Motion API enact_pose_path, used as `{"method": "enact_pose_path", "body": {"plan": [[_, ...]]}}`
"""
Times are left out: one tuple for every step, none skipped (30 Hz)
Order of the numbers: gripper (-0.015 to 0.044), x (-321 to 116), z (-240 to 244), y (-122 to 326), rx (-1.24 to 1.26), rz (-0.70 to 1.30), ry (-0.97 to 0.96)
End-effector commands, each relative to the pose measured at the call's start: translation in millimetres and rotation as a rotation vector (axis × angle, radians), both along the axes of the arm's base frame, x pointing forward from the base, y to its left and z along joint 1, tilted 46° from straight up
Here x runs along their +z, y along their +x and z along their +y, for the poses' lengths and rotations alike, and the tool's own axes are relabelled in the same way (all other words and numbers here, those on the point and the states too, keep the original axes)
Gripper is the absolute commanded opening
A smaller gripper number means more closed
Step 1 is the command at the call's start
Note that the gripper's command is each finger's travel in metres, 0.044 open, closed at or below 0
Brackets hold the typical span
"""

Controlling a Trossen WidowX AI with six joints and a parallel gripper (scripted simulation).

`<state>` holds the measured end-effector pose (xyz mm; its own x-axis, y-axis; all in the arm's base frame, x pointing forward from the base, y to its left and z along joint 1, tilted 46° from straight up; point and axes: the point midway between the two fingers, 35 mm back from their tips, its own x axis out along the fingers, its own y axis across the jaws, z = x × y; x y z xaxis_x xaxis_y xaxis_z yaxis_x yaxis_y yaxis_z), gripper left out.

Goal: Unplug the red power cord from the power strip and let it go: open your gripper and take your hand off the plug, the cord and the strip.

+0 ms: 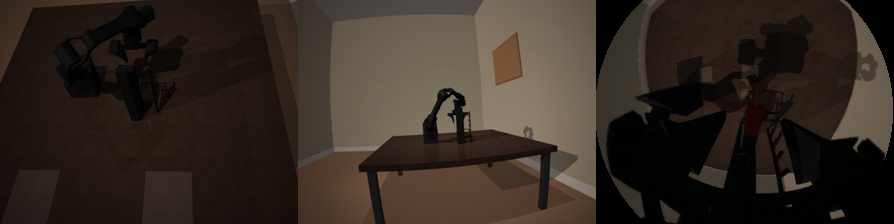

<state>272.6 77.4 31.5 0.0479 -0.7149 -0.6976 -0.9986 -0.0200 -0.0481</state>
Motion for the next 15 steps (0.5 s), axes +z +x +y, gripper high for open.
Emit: {"method": "enact_pose_path", "body": {"plan": [[0.044, -13, 19, 1, 0.001, 0.004, 0.002], [0.044, -19, 28, 1, 0.001, 0.004, 0.003], [0.044, -26, 37, 0, 0.001, 0.003, 0.003], [0.044, -31, 43, 0, 0.001, 0.003, 0.003], [0.044, -32, 45, -1, 0.001, 0.003, 0.003], [0.044, -32, 45, -1, 0.001, 0.003, 0.003], [0.044, -32, 45, -1, 0.001, 0.003, 0.003], [0.044, -32, 45, -1, 0.001, 0.003, 0.003], [0.044, -32, 45, -1, 0.001, 0.003, 0.003], [0.044, -32, 45, -1, 0.001, 0.003, 0.003], [0.044, -32, 45, -1, 0.001, 0.003, 0.003], [0.044, -32, 45, -1, 0.001, 0.003, 0.003], [0.044, -32, 45, -1, 0.001, 0.003, 0.003], [0.044, -32, 45, -1, 0.001, 0.003, 0.003], [0.044, -32, 45, -1, 0.001, 0.003, 0.003]]}}
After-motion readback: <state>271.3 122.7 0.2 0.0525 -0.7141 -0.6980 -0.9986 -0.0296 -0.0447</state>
